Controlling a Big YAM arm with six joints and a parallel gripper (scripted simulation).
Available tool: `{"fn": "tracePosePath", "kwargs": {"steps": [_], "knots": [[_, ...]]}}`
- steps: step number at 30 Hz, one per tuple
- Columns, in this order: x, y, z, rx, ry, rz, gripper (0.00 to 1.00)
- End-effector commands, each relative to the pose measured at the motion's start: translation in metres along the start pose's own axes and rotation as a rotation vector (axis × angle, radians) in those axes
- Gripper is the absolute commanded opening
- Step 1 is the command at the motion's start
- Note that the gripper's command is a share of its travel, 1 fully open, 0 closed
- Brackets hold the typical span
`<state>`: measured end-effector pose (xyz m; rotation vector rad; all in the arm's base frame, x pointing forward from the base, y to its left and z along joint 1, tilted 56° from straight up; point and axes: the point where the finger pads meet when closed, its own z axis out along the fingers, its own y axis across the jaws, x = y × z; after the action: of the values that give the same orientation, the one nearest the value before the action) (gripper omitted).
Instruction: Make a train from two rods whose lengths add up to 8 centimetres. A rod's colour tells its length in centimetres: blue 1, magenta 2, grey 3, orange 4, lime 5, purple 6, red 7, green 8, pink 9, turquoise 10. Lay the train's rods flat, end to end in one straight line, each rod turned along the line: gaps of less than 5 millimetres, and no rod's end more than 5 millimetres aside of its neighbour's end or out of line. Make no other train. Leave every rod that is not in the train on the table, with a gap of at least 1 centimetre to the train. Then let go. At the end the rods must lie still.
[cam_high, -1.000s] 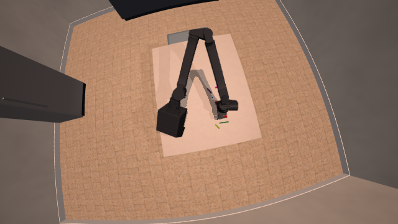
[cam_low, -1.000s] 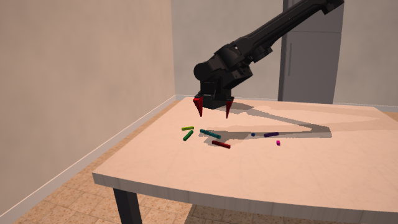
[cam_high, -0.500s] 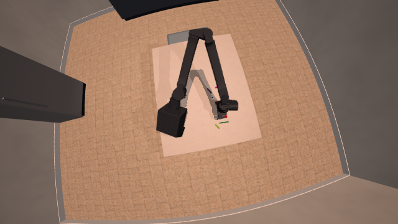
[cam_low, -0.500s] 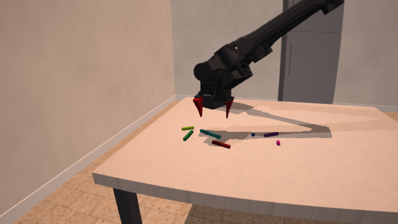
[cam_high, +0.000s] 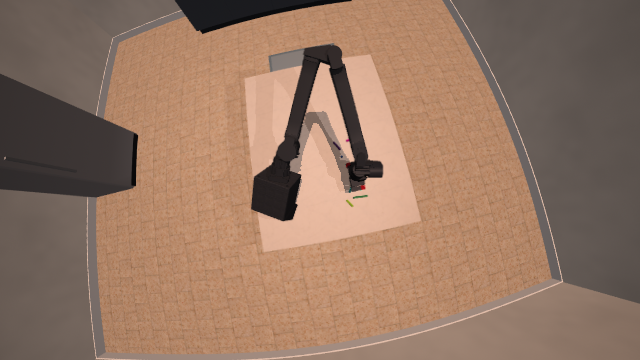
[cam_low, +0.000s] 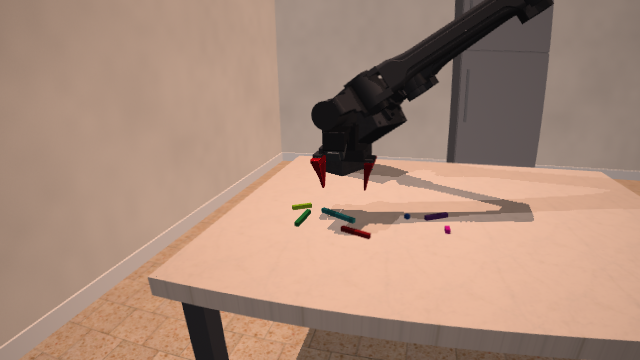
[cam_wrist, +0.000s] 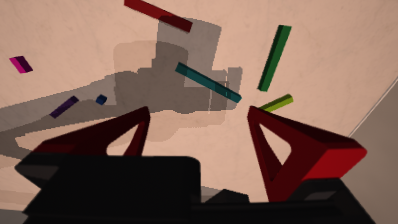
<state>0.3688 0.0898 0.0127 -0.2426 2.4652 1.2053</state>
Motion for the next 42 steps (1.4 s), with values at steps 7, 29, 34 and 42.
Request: {"fn": "tracePosePath", "kwargs": {"steps": [7, 29, 34, 42], "knots": [[-0.002, 0.001, 0.003, -0.005, 0.006, 0.004, 1.0], [-0.01, -0.021, -0.006, 0.012, -0.017, -0.249, 1.0], [-0.009, -0.026, -0.004, 0.011, -0.014, -0.37, 1.0], [-0.01, -0.032, -0.003, 0.01, -0.011, -0.517, 1.0]]}}
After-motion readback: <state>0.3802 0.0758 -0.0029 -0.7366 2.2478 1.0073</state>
